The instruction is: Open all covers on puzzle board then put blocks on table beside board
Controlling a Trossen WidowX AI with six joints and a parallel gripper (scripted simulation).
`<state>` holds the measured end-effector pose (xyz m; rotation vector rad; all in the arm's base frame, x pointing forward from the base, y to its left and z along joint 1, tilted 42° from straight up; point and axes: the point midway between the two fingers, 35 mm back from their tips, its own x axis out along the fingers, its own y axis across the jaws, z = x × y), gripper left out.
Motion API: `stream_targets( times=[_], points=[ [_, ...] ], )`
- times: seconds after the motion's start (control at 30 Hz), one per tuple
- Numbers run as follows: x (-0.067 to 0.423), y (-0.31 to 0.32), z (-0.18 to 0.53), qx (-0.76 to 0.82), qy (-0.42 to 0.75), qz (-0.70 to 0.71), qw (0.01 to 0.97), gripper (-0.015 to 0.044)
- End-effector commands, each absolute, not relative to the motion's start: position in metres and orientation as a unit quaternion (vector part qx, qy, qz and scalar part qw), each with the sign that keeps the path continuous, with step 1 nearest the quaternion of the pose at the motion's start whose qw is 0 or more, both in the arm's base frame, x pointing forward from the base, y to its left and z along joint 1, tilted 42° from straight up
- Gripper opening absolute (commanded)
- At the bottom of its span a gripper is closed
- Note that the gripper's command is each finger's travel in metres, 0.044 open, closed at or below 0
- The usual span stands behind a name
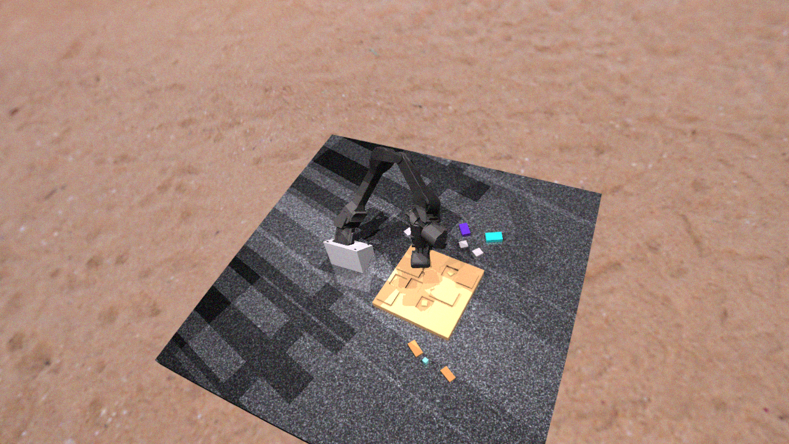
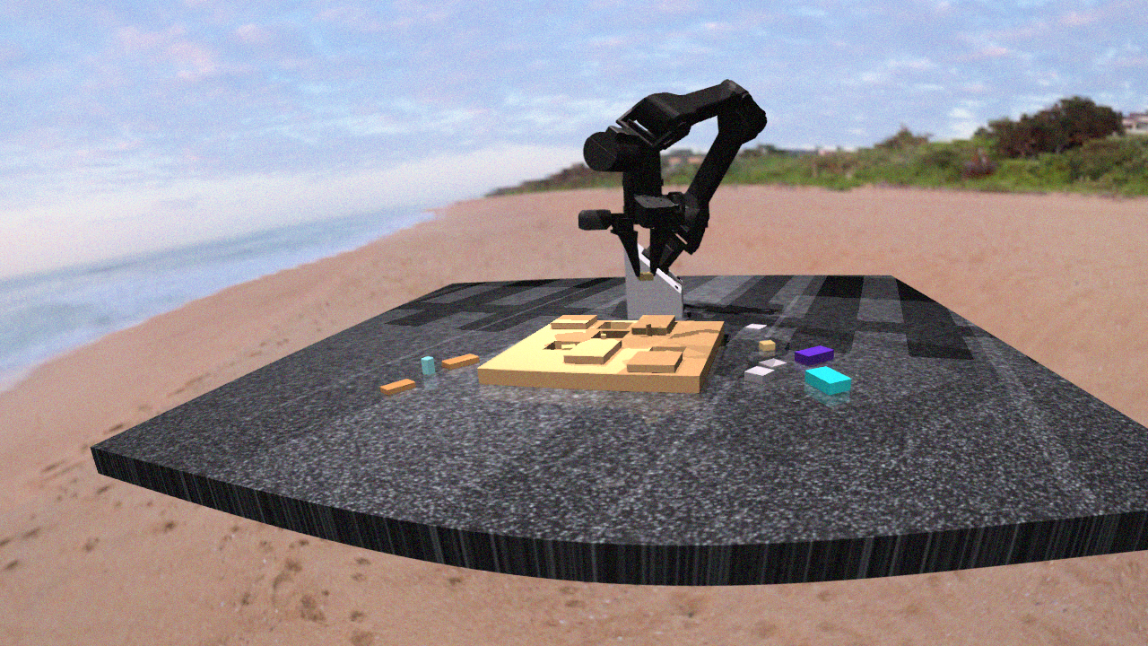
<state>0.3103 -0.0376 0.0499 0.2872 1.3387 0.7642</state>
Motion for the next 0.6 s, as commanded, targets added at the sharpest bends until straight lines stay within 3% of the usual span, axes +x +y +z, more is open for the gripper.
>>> stream_targets(
  times=[0.0, 0.57],
  points=[
    [0.31, -0.027, 0.058, 0.134, 0.605, 0.342, 0.707, 0.008],
    [0.306, 0.023, 0.103, 0.133, 0.604, 0.341, 0.708, 0.008]
  ],
)
